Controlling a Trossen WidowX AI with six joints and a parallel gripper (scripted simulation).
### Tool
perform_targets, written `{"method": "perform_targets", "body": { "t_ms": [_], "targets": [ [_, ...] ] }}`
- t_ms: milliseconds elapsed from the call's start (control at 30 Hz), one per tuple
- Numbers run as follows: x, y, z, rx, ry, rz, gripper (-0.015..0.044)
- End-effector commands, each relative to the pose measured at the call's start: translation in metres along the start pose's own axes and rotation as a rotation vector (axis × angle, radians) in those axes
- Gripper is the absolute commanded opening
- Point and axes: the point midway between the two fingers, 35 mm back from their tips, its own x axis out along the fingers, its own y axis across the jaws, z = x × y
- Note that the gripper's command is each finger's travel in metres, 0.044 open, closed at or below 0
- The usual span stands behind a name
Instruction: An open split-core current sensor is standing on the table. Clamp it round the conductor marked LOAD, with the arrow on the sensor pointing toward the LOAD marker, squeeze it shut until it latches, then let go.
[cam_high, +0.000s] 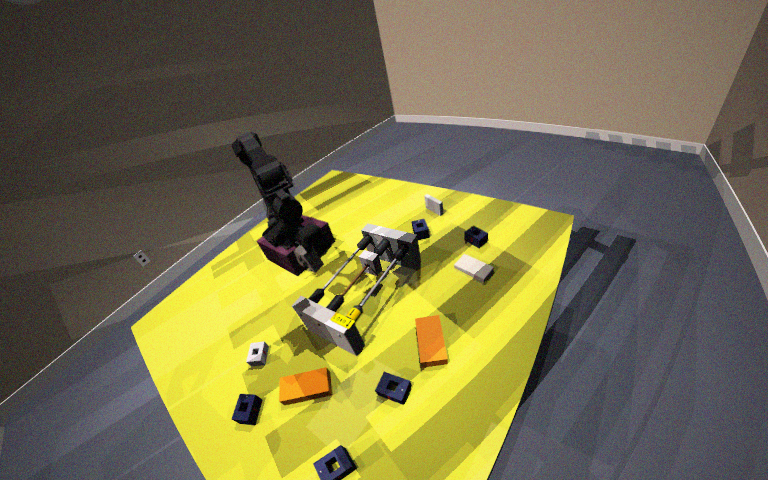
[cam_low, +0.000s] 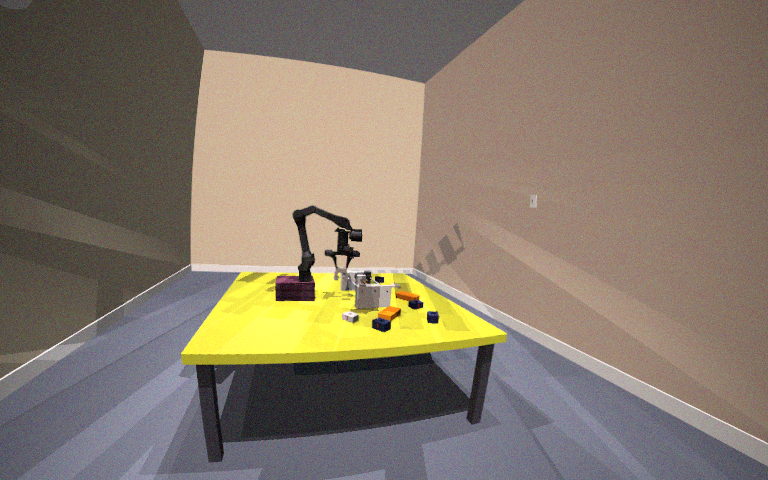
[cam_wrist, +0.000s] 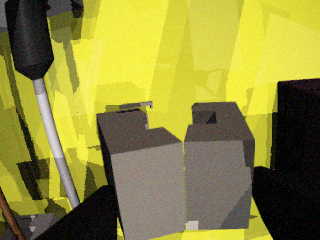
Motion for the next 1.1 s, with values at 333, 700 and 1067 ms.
{"method": "perform_targets", "body": {
  "t_ms": [333, 700, 1067],
  "targets": [
    [-0.018, 0.043, 0.003, -0.019, -0.006, 0.007, 0.0],
    [-0.024, 0.089, 0.002, -0.036, -0.006, 0.01, 0.0],
    [-0.023, 0.134, -0.002, -0.053, -0.005, 0.014, 0.0]
  ]
}}
